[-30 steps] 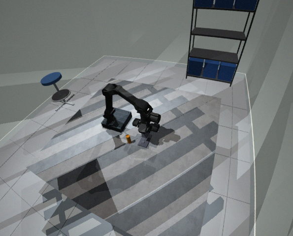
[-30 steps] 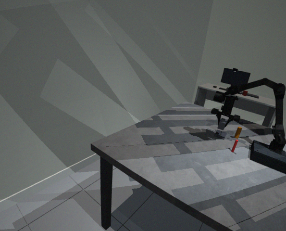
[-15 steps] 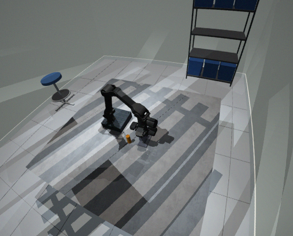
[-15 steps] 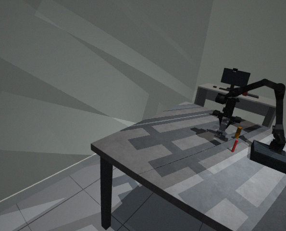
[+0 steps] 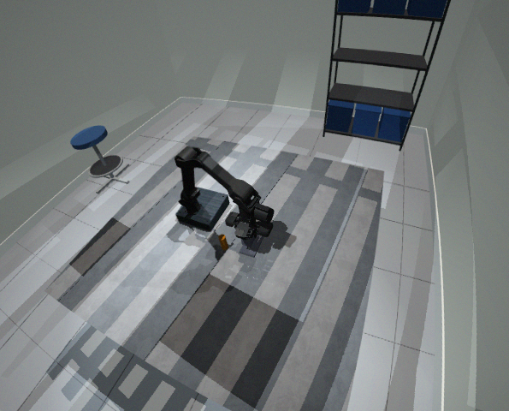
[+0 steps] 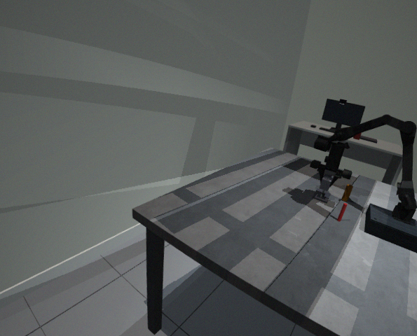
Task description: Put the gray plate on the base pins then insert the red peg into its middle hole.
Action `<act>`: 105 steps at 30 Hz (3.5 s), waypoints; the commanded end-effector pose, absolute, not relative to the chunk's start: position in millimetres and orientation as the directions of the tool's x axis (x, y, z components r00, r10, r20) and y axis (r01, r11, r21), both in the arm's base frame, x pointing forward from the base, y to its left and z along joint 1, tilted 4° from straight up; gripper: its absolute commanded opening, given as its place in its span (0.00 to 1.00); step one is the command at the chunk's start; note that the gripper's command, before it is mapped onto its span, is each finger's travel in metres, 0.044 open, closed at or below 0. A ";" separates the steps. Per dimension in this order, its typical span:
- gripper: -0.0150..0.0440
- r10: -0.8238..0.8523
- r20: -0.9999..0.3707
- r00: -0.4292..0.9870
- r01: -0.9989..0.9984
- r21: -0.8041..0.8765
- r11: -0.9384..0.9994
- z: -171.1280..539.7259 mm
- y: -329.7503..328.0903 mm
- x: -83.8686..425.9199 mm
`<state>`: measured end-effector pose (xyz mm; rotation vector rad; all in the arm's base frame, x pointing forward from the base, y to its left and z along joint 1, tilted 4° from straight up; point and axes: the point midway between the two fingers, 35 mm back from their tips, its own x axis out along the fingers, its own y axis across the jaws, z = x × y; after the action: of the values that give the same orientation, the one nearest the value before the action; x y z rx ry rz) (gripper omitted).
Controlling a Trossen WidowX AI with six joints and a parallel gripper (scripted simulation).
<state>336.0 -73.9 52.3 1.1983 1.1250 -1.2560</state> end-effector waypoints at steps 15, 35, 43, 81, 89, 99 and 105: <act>0.25 -0.071 -0.997 0.021 0.999 0.024 -0.037 37.0 -76.3 337.2; 0.25 -0.070 -0.997 0.025 0.999 0.028 -0.040 17.1 -77.5 338.1; 0.34 -0.070 -0.997 0.025 0.999 0.028 -0.040 17.1 -77.5 338.1; 1.00 -0.065 -0.998 0.022 0.999 0.018 0.049 132.6 -27.2 332.1; 1.00 -0.055 -0.998 0.017 0.947 -0.002 0.321 124.1 87.0 275.3; 1.00 -0.056 -0.998 0.014 0.901 -0.012 0.433 103.1 119.2 239.2; 1.00 -0.056 -0.998 0.014 0.901 -0.012 0.433 86.7 115.6 238.0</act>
<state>237.4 115.3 90.7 0.8340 1.3474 -0.9098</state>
